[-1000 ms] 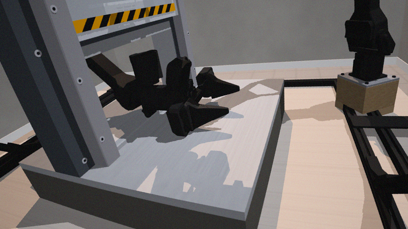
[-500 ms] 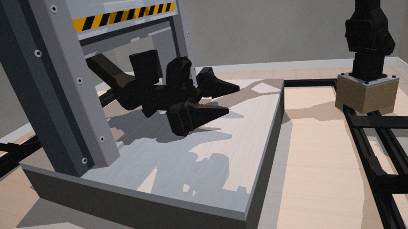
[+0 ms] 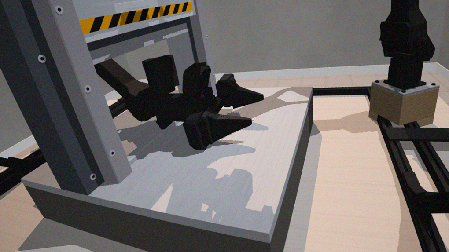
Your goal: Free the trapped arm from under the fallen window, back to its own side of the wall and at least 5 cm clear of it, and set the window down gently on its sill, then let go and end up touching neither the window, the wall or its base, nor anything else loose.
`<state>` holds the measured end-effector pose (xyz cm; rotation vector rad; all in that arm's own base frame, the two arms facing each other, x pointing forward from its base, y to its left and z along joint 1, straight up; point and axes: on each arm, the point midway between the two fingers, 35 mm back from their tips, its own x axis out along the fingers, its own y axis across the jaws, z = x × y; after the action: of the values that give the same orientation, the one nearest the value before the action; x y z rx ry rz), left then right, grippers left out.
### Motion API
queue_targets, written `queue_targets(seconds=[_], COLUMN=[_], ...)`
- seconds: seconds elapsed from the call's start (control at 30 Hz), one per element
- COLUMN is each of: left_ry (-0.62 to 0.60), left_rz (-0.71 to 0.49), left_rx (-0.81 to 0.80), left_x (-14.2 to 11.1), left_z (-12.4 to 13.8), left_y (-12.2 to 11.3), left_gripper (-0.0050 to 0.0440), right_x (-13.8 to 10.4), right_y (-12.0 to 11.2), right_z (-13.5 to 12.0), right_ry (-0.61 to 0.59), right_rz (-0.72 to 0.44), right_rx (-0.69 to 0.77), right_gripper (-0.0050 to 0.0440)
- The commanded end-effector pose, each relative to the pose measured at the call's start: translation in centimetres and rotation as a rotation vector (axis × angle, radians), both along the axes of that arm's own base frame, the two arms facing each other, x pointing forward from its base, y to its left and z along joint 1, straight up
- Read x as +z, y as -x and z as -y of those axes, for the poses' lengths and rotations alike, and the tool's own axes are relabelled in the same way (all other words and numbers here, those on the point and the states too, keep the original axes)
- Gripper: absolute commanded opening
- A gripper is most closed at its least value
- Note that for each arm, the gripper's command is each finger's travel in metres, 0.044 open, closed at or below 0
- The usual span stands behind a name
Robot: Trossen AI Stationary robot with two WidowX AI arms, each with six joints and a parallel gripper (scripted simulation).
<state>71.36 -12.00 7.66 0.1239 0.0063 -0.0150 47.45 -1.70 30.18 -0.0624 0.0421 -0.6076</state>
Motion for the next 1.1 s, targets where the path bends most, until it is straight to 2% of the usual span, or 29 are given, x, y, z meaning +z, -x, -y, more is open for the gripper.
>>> queue_targets(seconds=[0.0, 0.23, 0.5, 0.8, 0.97, 1.0, 1.07], left_ry=[-0.006, 0.016, 0.115, 0.124, 0.124, 0.120, 0.120], left_rz=[-0.002, 0.000, 0.005, 0.005, 0.005, -0.006, -0.005], left_rx=[0.000, 0.000, -0.001, -0.001, -0.001, -0.003, -0.003], left_x=[0.0, 0.2, 0.9, 1.6, 1.6, 0.7, 0.8], left_z=[0.0, 0.0, 0.0, 0.0, 0.0, 0.1, 0.1], left_y=[0.0, 0.6, 4.4, 4.8, 4.8, 4.7, 5.1], left_gripper=[0.0400, 0.0400, 0.0400, 0.0400, 0.0400, 0.0400, 0.0400], right_x=[4.9, 5.0, 4.9, 4.8, 4.8, 4.8, 4.8], right_y=[1.0, 1.0, 1.1, 1.0, 1.0, 1.0, 1.0], right_z=[-0.7, -0.7, -0.7, -0.7, -0.6, -0.6, -0.6], right_ry=[-0.009, -0.009, 0.017, 0.020, -0.009, -0.009, -0.009], right_rz=[0.113, 0.113, 0.151, 0.155, 0.112, 0.112, 0.112], right_rx=[0.020, 0.020, 0.021, 0.021, 0.019, 0.019, 0.019], right_gripper=[0.0400, 0.0400, 0.0400, 0.0400, 0.0400, 0.0400, 0.0400])
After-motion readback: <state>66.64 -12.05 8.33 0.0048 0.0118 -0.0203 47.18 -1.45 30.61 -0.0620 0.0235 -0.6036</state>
